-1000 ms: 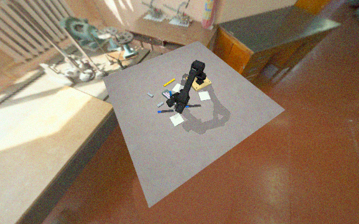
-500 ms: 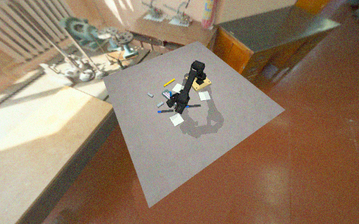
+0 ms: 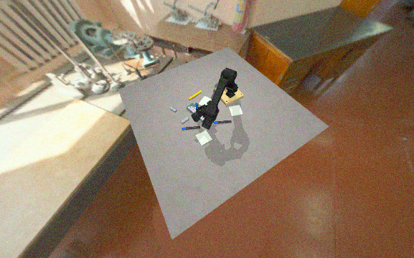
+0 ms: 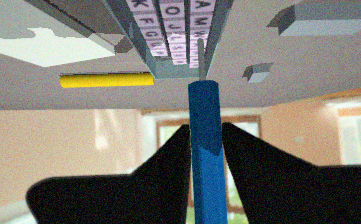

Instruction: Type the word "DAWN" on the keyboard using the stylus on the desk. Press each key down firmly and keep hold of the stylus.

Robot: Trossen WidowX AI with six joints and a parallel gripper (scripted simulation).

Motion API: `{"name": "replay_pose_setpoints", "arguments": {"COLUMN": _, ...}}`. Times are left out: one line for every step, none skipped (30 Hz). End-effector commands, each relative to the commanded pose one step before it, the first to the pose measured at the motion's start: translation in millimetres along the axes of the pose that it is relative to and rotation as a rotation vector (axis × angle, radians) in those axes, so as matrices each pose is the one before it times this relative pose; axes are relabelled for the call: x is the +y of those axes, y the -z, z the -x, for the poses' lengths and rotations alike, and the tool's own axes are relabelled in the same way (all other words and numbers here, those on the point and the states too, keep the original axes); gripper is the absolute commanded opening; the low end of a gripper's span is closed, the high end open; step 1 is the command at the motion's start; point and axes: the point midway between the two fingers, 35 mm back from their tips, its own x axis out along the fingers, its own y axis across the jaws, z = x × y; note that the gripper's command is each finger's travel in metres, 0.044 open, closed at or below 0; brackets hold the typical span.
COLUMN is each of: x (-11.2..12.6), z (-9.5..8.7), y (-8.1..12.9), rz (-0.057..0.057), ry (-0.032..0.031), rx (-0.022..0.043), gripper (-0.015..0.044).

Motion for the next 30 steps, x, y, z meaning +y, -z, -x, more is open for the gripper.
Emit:
{"name": "replay_pose_setpoints", "arguments": {"x": -1.51, "z": 6.92, "y": 10.82, "rz": -0.0111, "ry": 0.00880, "rx": -0.00411, "gripper": 0.0081}}
{"name": "replay_pose_setpoints", "arguments": {"x": 0.00, "z": 0.00, "y": 0.00, "rz": 0.0000, "ry": 0.00000, "rx": 0.00000, "gripper": 0.0081}}
{"name": "replay_pose_setpoints", "arguments": {"x": 0.00, "z": 0.00, "y": 0.00, "rz": 0.0000, "ry": 0.00000, "rx": 0.00000, "gripper": 0.0081}}
{"name": "replay_pose_setpoints", "arguments": {"x": 0.00, "z": 0.00, "y": 0.00, "rz": 0.0000, "ry": 0.00000, "rx": 0.00000, "gripper": 0.0081}}
{"name": "replay_pose_setpoints", "arguments": {"x": 0.00, "z": 0.00, "y": 0.00, "rz": 0.0000, "ry": 0.00000, "rx": 0.00000, "gripper": 0.0081}}
{"name": "replay_pose_setpoints", "arguments": {"x": 0.63, "z": -1.58, "y": -2.61, "rz": -0.0015, "ry": -0.00187, "rx": -0.00019, "gripper": 0.0085}}
{"name": "replay_pose_setpoints", "arguments": {"x": 0.00, "z": 0.00, "y": 0.00, "rz": 0.0000, "ry": 0.00000, "rx": 0.00000, "gripper": 0.0078}}
{"name": "replay_pose_setpoints", "arguments": {"x": 0.00, "z": 0.00, "y": 0.00, "rz": 0.0000, "ry": 0.00000, "rx": 0.00000, "gripper": 0.0071}}
{"name": "replay_pose_setpoints", "arguments": {"x": 0.00, "z": 0.00, "y": 0.00, "rz": 0.0000, "ry": 0.00000, "rx": 0.00000, "gripper": 0.0065}}
{"name": "replay_pose_setpoints", "arguments": {"x": -0.09, "z": -0.82, "y": 0.63, "rz": 0.0001, "ry": 0.00006, "rx": -0.00010, "gripper": 0.0038}}
{"name": "replay_pose_setpoints", "arguments": {"x": -0.16, "z": -1.46, "y": 1.12, "rz": 0.0002, "ry": 0.00010, "rx": -0.00014, "gripper": 0.0012}}
{"name": "replay_pose_setpoints", "arguments": {"x": -0.22, "z": -2.18, "y": 1.68, "rz": 0.0002, "ry": 0.00013, "rx": -0.00014, "gripper": 0.0000}}
{"name": "replay_pose_setpoints", "arguments": {"x": -0.26, "z": -3.00, "y": 2.34, "rz": 0.0003, "ry": 0.00016, "rx": -0.00005, "gripper": 0.0000}}
{"name": "replay_pose_setpoints", "arguments": {"x": -0.22, "z": -3.27, "y": 2.58, "rz": 0.0003, "ry": 0.00013, "rx": 0.00013, "gripper": 0.0000}}
{"name": "replay_pose_setpoints", "arguments": {"x": -0.18, "z": -3.64, "y": 2.91, "rz": 0.0003, "ry": 0.00009, "rx": 0.00037, "gripper": 0.0000}}
{"name": "replay_pose_setpoints", "arguments": {"x": -0.11, "z": -4.09, "y": 3.31, "rz": 0.0003, "ry": 0.00003, "rx": 0.00070, "gripper": 0.0000}}
{"name": "replay_pose_setpoints", "arguments": {"x": -0.02, "z": -4.45, "y": 3.65, "rz": 0.0003, "ry": -0.00008, "rx": 0.00109, "gripper": 0.0000}}
{"name": "replay_pose_setpoints", "arguments": {"x": 0.07, "z": -3.70, "y": 3.07, "rz": 0.0002, "ry": -0.00016, "rx": 0.00117, "gripper": 0.0000}}
{"name": "replay_pose_setpoints", "arguments": {"x": 0.08, "z": -2.26, "y": 1.89, "rz": 0.0001, "ry": -0.00014, "rx": 0.00083, "gripper": 0.0000}}
{"name": "replay_pose_setpoints", "arguments": {"x": 0.03, "z": -0.75, "y": 0.63, "rz": 0.0000, "ry": -0.00006, "rx": 0.00030, "gripper": 0.0000}}
{"name": "replay_pose_setpoints", "arguments": {"x": 0.00, "z": 0.00, "y": 0.00, "rz": 0.0000, "ry": 0.00000, "rx": 0.00000, "gripper": 0.0000}}
{"name": "replay_pose_setpoints", "arguments": {"x": 0.00, "z": 0.00, "y": 0.00, "rz": 0.0000, "ry": 0.00000, "rx": 0.00000, "gripper": 0.0000}}
{"name": "replay_pose_setpoints", "arguments": {"x": 0.00, "z": -0.56, "y": -0.97, "rz": 0.0000, "ry": -0.00001, "rx": -0.00001, "gripper": 0.0000}}
{"name": "replay_pose_setpoints", "arguments": {"x": 0.02, "z": -1.18, "y": -2.05, "rz": 0.0000, "ry": -0.00002, "rx": -0.00001, "gripper": 0.0000}}
{"name": "replay_pose_setpoints", "arguments": {"x": 0.05, "z": -1.45, "y": -2.51, "rz": 0.0000, "ry": -0.00002, "rx": -0.00001, "gripper": 0.0000}}
{"name": "replay_pose_setpoints", "arguments": {"x": 0.10, "z": -1.86, "y": -3.21, "rz": 0.0000, "ry": -0.00003, "rx": -0.00002, "gripper": 0.0000}}
{"name": "replay_pose_setpoints", "arguments": {"x": 0.20, "z": -2.37, "y": -4.07, "rz": 0.0000, "ry": -0.00004, "rx": -0.00002, "gripper": 0.0000}}
{"name": "replay_pose_setpoints", "arguments": {"x": 0.21, "z": -1.96, "y": -3.35, "rz": 0.0000, "ry": -0.00004, "rx": -0.00001, "gripper": 0.0000}}
{"name": "replay_pose_setpoints", "arguments": {"x": 0.08, "z": -0.68, "y": -1.16, "rz": 0.0000, "ry": -0.00001, "rx": 0.00000, "gripper": 0.0000}}
{"name": "replay_pose_setpoints", "arguments": {"x": 0.00, "z": 0.00, "y": 0.00, "rz": 0.0000, "ry": 0.00000, "rx": 0.00000, "gripper": 0.0000}}
